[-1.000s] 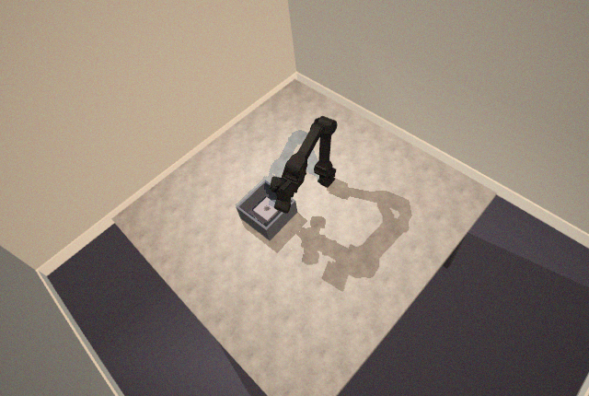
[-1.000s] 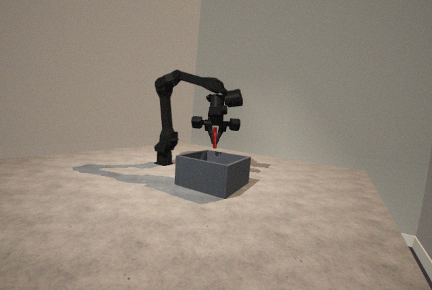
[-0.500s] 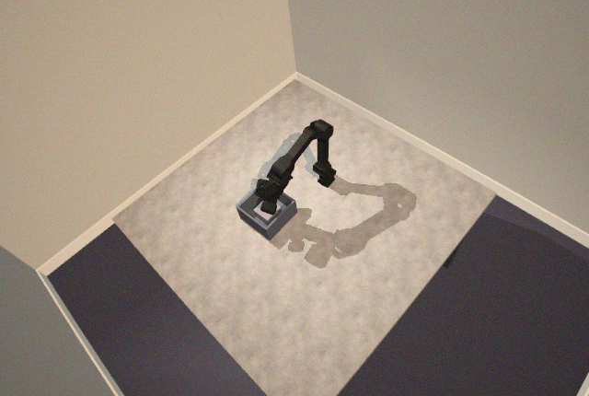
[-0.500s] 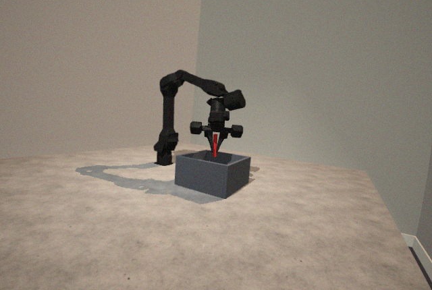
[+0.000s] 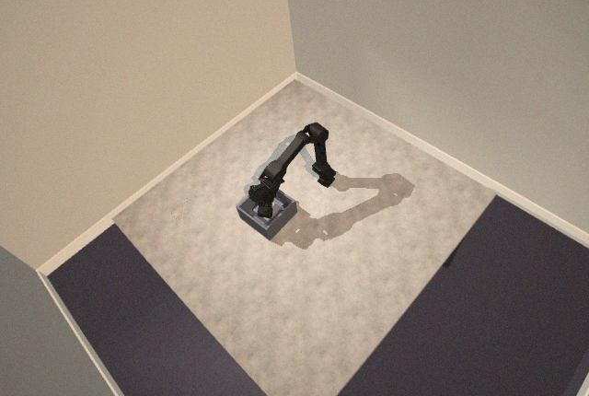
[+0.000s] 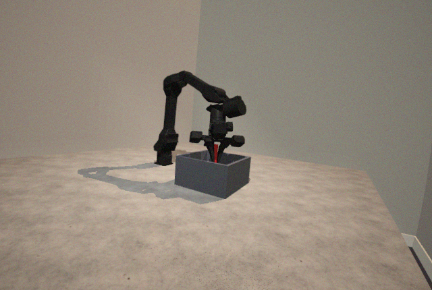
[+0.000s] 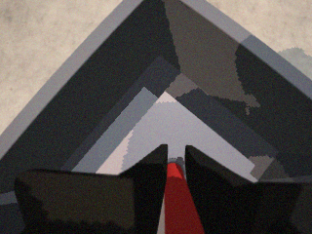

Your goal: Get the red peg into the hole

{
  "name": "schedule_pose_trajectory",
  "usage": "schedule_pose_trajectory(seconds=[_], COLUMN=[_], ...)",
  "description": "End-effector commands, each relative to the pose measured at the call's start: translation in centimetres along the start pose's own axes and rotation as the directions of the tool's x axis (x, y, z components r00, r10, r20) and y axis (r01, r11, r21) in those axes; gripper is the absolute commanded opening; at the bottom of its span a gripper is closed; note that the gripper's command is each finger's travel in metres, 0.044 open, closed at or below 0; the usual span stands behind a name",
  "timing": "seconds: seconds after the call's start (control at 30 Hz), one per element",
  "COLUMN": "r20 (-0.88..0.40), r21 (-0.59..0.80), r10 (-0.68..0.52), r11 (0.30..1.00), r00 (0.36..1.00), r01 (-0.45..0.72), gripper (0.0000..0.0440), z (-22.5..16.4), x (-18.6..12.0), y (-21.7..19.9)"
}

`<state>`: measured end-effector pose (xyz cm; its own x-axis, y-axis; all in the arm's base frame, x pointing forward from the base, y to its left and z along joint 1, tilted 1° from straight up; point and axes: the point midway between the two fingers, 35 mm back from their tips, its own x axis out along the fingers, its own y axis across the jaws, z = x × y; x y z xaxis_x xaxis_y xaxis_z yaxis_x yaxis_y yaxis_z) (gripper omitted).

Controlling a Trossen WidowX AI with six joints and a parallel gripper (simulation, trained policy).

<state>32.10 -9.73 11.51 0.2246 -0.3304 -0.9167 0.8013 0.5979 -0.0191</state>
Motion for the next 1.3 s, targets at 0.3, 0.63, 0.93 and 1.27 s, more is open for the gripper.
schedule_pose_trajectory(seconds=[0.3,0.63,0.93,1.27], r20=[-0.078,-0.118,-0.177,-0.261], r21=[-0.104,-0.134,-0.131,-0.109], r10=[0.005,0.029,0.027,-0.006], r11=[0.995,0.99,0.99,0.994], r00=[0.997,0.993,0.984,0.965], r01=[-0.013,-0.045,-0.051,-0.023], gripper=[0.016,0.0169,0.0179,0.0189], z=[0.2,2.3,3.9,5.0], x=[2.0,0.2,-1.5,-3.5], y=[0.2,1.7,3.3,4.7])
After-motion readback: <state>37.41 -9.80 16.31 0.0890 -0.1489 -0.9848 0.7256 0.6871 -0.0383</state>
